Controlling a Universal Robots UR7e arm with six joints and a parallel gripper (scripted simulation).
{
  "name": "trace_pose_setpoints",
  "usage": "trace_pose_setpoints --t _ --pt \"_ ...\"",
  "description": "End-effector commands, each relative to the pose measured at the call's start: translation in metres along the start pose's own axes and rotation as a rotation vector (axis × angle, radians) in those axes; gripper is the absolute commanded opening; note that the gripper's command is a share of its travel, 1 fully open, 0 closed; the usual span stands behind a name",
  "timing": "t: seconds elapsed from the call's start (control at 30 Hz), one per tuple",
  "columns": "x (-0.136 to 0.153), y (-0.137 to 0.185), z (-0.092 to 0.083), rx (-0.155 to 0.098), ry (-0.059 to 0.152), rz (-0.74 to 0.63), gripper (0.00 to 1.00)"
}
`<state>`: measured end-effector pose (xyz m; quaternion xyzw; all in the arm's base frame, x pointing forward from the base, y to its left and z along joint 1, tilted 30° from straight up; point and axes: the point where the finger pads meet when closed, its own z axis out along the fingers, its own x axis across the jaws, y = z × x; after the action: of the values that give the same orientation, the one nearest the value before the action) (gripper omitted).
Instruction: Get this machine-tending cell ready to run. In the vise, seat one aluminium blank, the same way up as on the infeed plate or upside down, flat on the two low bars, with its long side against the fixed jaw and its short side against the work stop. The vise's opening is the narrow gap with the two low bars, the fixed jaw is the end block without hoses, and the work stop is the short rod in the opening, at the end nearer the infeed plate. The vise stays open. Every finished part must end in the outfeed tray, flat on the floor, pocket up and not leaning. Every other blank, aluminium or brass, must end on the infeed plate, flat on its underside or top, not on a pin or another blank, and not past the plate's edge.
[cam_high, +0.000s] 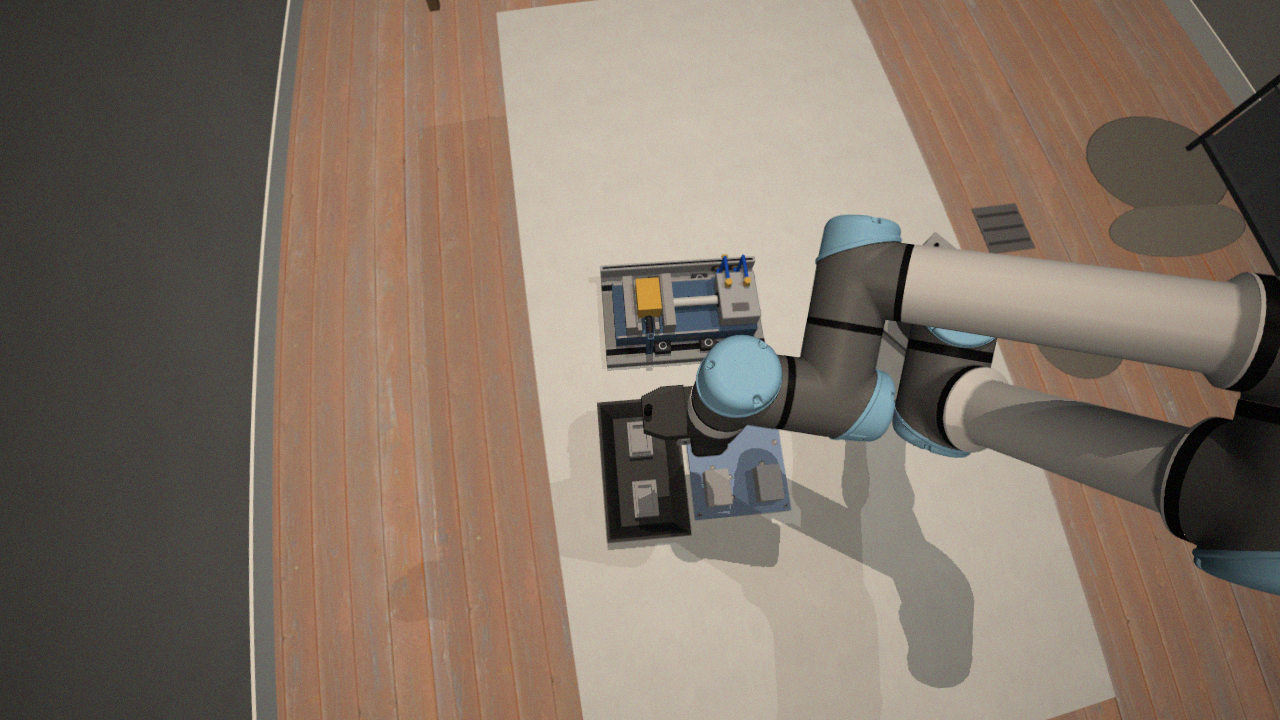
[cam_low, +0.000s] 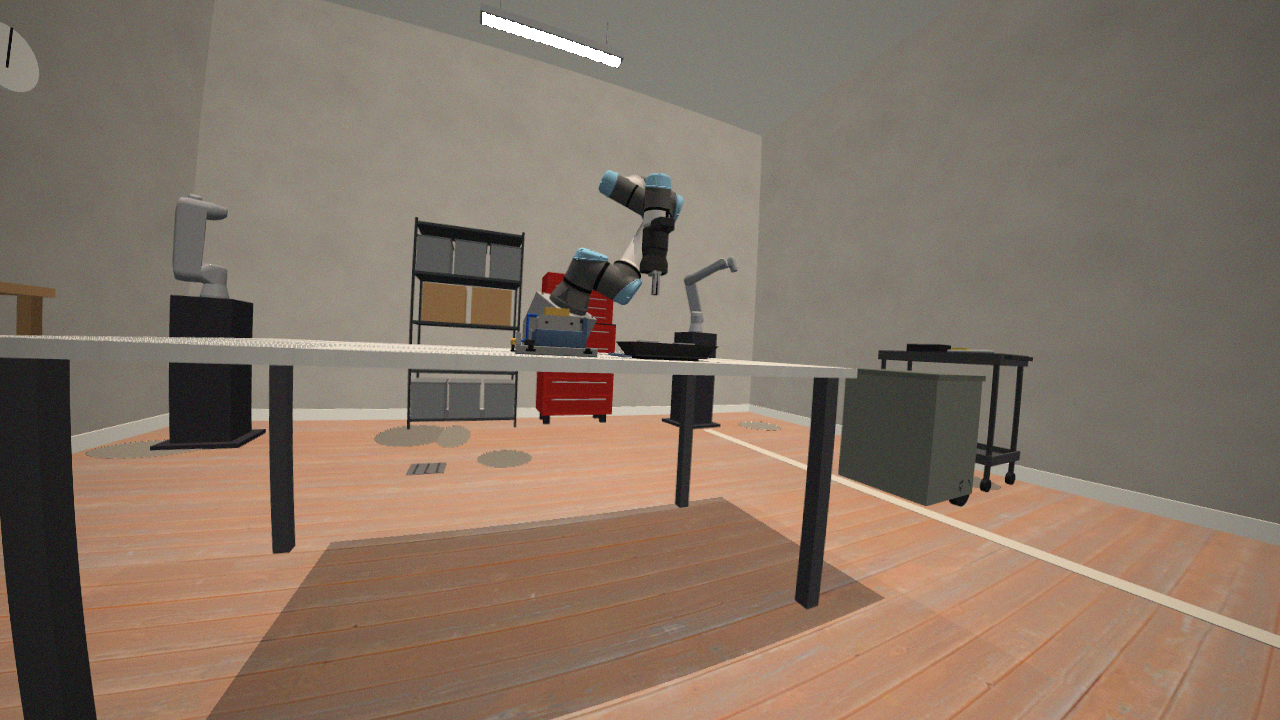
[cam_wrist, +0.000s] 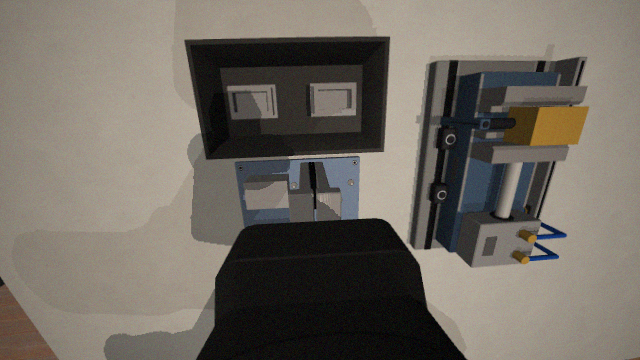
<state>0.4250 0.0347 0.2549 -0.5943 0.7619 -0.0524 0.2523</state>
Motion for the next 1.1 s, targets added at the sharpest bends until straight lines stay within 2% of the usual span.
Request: trace_pose_setpoints --t 0.0,0.17,0.4,0.47,0.53,0.83,0.97,1.07 --pt "0.020 -0.004 0.003 -0.006 0.007 -0.002 0.00" --pt "0.060 -0.007 0.008 -0.018 0.017 -0.004 0.00" --pt "0.132 -0.004 0.011 -0.030 0.022 -0.004 0.00" --pt "0.132 -0.004 0.011 -0.030 0.022 -0.004 0.00" --pt "0.154 -0.001 0.011 -0.031 0.020 -0.003 0.00" --pt "0.233 0.019 0.005 -0.016 0.004 -0.001 0.00" --pt "0.254 0.028 0.002 -0.005 -0.002 0.000 0.00" --pt "0.258 0.030 0.001 -0.003 -0.003 0.000 0.00"
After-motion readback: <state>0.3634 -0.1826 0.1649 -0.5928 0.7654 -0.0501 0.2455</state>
